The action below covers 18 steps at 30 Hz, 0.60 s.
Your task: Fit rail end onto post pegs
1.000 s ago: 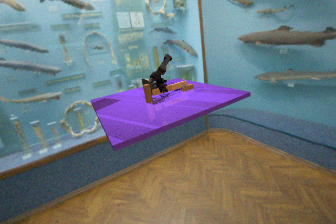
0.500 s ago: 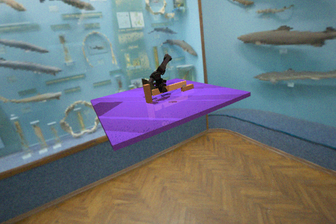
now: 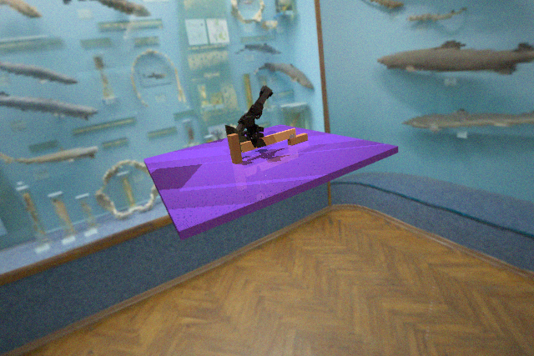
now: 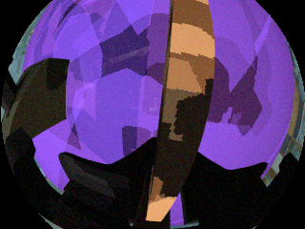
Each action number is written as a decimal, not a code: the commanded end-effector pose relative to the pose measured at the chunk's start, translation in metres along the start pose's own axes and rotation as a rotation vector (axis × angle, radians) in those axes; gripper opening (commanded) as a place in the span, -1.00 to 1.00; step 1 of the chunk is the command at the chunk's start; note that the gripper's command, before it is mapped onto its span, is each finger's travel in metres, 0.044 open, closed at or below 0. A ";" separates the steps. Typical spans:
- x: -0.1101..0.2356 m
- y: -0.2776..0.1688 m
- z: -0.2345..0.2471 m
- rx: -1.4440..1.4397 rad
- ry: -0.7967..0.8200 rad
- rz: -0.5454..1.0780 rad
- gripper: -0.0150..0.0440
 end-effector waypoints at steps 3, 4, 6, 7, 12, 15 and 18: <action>0.000 -0.004 0.001 0.000 -0.002 0.003 -0.49; 0.000 -0.004 0.001 0.000 -0.002 0.003 -0.49; 0.000 -0.005 0.001 0.000 -0.002 0.003 -0.49; 0.000 -0.005 0.001 0.000 -0.002 0.003 -0.49; 0.000 -0.006 0.002 0.000 -0.002 0.003 -0.49; 0.000 -0.007 0.002 0.000 -0.002 0.003 -0.49; 0.000 -0.008 0.002 0.000 -0.002 0.003 -0.49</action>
Point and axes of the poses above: the point midway between the two fingers, 35 mm back from their tips, its own x axis back along the fingers, its own z axis across the jaws, y = z × x, the point moved 5 cm from there along x, back along the fingers, and after that the axes turned 15 degrees about x, right-handed, at the moved point
